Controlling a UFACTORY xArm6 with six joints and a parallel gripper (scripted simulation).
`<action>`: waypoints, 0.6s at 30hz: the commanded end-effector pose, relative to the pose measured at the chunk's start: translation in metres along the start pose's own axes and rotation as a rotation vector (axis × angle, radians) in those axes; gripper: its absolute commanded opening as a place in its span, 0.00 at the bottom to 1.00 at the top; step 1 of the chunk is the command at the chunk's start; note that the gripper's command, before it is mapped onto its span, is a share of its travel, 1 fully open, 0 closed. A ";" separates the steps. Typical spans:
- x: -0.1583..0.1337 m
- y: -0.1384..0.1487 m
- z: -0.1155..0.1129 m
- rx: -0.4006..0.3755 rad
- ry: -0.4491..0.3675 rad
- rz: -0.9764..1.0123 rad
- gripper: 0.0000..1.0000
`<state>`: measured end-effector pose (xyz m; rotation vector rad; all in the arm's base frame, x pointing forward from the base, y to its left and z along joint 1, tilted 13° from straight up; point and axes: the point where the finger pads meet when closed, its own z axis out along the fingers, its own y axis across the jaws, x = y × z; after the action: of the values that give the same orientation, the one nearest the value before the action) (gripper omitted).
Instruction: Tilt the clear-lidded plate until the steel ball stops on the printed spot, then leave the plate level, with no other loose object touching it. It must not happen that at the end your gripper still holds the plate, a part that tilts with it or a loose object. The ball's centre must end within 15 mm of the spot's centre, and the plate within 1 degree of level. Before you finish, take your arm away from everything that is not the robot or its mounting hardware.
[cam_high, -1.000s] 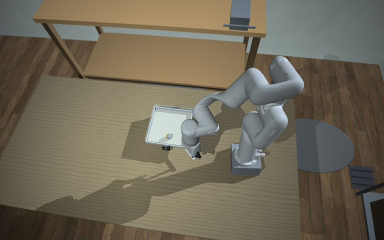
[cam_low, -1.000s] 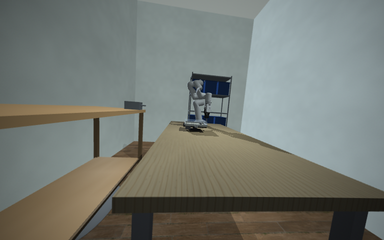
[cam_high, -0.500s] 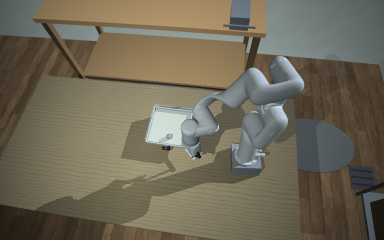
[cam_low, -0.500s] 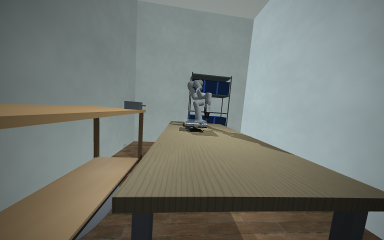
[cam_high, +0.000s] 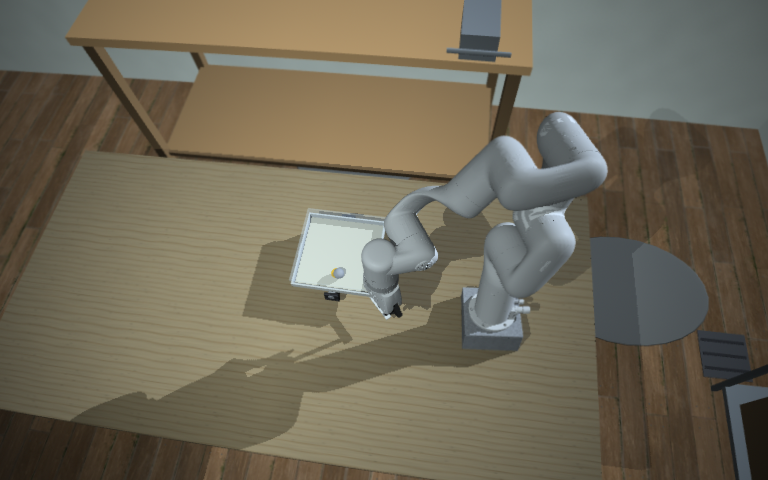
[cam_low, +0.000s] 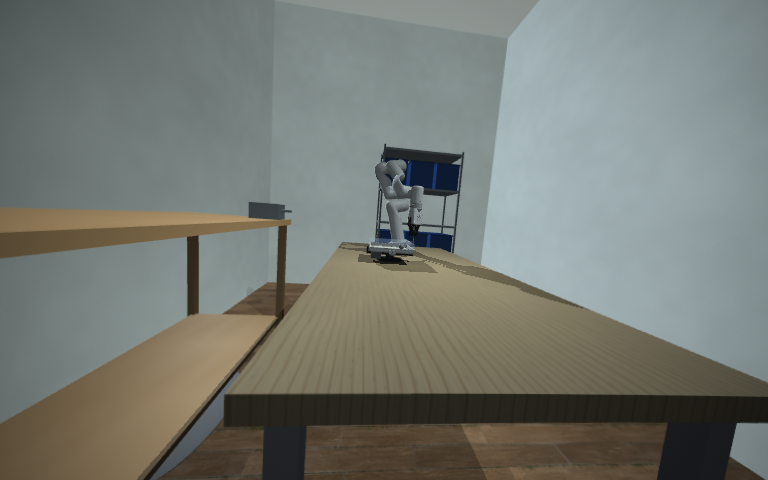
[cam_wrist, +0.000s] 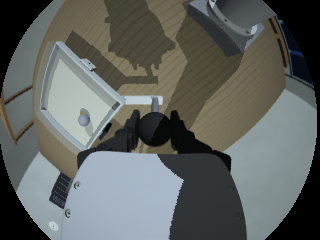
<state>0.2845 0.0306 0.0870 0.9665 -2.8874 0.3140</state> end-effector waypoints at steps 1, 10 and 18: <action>0.000 -0.001 -0.002 0.002 -0.004 0.000 0.00; 0.000 -0.002 -0.003 0.002 -0.004 0.000 0.00; -0.001 -0.001 -0.002 0.002 -0.004 0.000 0.00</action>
<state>0.2844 0.0301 0.0887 0.9667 -2.8888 0.3136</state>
